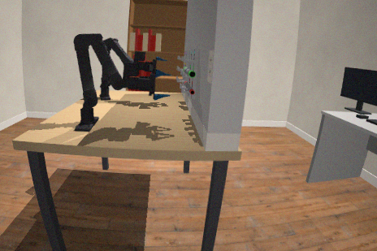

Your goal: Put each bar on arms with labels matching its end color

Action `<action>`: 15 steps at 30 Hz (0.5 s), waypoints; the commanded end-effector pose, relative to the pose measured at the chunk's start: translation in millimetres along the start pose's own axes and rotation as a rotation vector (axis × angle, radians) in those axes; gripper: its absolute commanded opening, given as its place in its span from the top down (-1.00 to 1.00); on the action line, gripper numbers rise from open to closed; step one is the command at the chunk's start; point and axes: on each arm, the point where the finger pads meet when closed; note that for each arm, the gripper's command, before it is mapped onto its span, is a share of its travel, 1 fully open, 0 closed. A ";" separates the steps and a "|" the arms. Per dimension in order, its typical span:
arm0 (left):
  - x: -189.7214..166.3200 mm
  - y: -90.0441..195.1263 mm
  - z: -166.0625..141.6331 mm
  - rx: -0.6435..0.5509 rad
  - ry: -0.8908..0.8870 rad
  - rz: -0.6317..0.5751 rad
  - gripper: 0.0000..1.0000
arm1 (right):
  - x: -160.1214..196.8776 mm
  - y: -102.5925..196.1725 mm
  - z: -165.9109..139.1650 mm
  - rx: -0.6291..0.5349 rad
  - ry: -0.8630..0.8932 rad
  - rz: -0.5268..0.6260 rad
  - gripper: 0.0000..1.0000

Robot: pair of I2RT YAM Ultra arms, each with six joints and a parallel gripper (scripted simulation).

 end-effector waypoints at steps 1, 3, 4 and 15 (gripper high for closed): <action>12.5 3.9 -4.6 0.003 0.022 0.036 -1.00 | -17.1 -1.3 6.3 0.017 -0.017 -0.023 -1.00; 12.5 3.9 -4.6 0.003 0.022 0.036 -1.00 | -18.9 -0.1 10.0 0.017 -0.017 -0.023 -1.00; 12.5 3.9 -4.6 0.003 0.022 0.036 -1.00 | -18.9 -0.1 10.0 0.017 -0.017 -0.023 -1.00; 12.5 3.9 -4.6 0.003 0.022 0.036 -1.00 | -28.0 5.6 28.7 0.016 -0.017 -0.024 -1.00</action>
Point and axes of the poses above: on each arm, the point where the finger pads meet when closed, its own y axis back along the fingers, its own x axis across the jaws, z = x × y, and after that the axes turned 7 degrees about -y, right-handed
